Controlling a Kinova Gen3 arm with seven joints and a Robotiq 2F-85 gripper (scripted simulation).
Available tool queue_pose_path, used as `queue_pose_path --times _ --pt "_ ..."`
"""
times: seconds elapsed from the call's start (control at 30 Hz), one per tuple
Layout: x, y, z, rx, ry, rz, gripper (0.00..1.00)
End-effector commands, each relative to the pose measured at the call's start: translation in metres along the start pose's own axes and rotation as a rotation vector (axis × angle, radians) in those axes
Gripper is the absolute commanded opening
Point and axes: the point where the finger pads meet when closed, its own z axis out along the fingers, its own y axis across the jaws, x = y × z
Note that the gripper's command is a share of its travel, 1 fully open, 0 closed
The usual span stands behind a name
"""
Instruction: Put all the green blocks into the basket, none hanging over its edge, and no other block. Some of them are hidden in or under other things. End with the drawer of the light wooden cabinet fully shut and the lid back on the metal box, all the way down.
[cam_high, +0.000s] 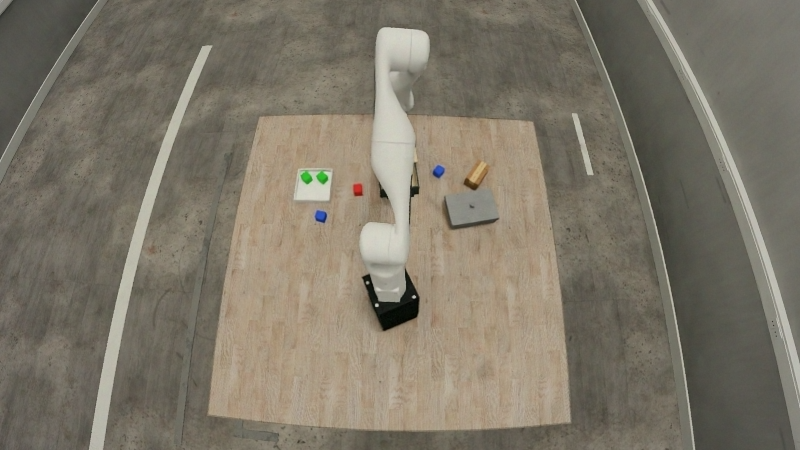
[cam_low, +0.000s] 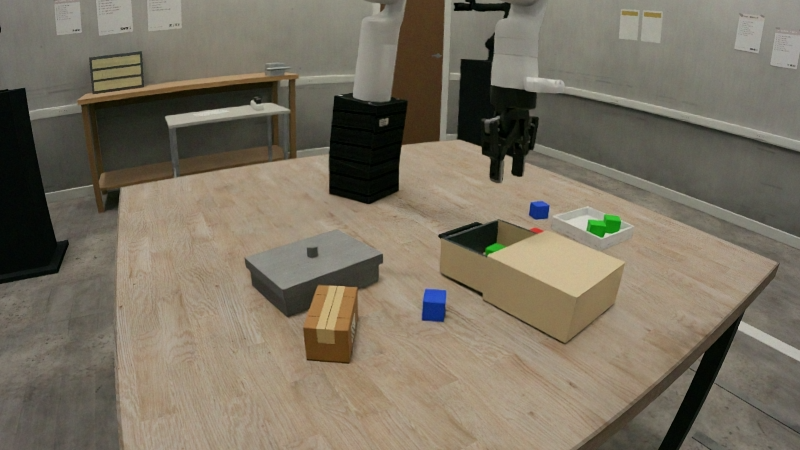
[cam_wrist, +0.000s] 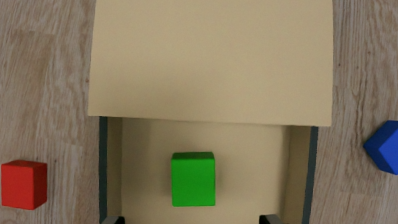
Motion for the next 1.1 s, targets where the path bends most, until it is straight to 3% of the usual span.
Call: queue_pose_path --times 0.0,0.6,1.07 --pt "0.001 0.0 -0.001 0.0 0.002 0.0 0.68" --pt "0.001 0.0 0.003 0.001 0.0 -0.001 0.68" --pt "0.001 0.0 0.031 0.001 -0.001 -0.002 0.68"
